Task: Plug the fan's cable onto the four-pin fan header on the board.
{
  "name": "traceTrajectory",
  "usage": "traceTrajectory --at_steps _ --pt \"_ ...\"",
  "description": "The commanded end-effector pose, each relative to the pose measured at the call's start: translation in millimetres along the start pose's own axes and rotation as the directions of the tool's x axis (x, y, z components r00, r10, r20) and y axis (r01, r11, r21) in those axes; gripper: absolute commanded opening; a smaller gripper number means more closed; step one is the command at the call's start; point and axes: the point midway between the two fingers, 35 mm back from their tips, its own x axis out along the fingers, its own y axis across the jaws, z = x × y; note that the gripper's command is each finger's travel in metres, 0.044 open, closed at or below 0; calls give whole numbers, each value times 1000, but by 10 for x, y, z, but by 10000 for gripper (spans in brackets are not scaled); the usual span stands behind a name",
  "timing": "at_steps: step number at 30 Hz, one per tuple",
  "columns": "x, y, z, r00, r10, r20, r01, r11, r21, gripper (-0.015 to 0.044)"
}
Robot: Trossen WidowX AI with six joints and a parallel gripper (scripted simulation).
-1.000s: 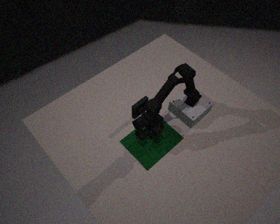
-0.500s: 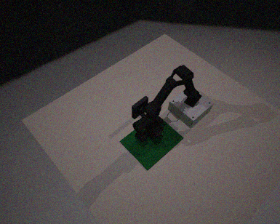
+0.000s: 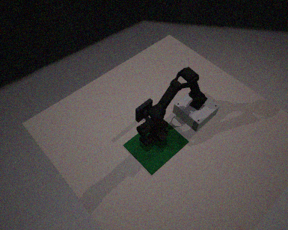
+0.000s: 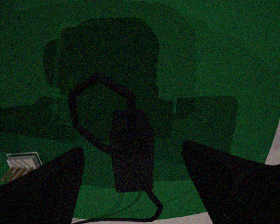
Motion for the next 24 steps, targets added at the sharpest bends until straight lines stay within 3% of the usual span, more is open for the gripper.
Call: traceTrajectory --at_steps 1,9,12,16,24 --pt "-1 -1 0 1000 0 0 0 1000 0 204" --pt "-1 -1 0 1000 0 0 0 1000 0 0" --pt "-29 -3 -1 1000 0 0 0 1000 0 0" --pt "-473 -5 -3 1000 3 4 -3 1000 -3 0" --pt "-493 10 -9 1000 4 4 -4 1000 20 0"
